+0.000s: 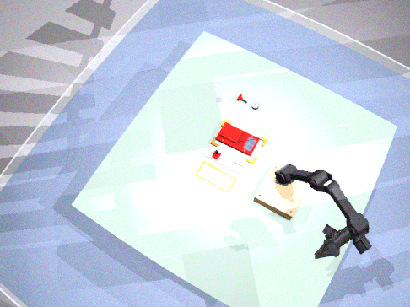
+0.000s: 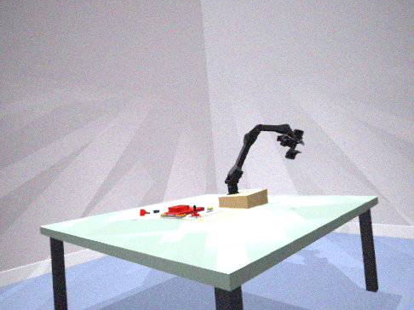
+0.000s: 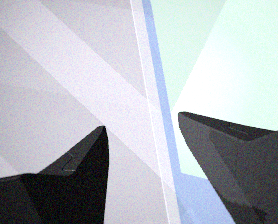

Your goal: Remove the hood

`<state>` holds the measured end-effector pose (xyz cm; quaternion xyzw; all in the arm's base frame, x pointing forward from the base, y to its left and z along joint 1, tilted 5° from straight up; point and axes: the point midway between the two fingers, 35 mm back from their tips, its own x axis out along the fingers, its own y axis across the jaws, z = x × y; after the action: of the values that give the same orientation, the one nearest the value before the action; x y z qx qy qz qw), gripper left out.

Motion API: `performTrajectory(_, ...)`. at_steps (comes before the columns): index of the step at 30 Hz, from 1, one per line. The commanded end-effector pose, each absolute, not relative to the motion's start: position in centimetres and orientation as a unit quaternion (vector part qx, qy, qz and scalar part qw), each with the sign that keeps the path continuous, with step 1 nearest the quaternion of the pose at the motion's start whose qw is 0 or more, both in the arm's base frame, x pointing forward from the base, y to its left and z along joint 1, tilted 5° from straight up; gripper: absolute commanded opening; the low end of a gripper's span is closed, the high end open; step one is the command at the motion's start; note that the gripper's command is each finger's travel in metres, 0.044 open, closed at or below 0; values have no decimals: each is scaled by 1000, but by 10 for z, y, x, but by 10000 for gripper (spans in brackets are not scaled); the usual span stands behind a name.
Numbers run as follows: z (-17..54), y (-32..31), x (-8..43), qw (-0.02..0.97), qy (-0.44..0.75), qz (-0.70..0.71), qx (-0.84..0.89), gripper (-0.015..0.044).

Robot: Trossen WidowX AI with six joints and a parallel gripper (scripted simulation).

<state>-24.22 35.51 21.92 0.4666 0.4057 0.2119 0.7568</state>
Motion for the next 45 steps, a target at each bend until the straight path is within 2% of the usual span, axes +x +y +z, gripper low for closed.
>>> performTrajectory(1, 219, 355, -241, 759, 405, 212, 464, 247)
performTrajectory(8, 210, 380, -179, 825, 366, 175, 393, 431)
performTrajectory(9, 208, 384, -168, 833, 362, 165, 383, 440)
performTrajectory(29, 191, 403, 45, 900, 337, -26, 276, 440)
performTrajectory(45, 177, 329, 206, 905, 372, -156, 135, 440)
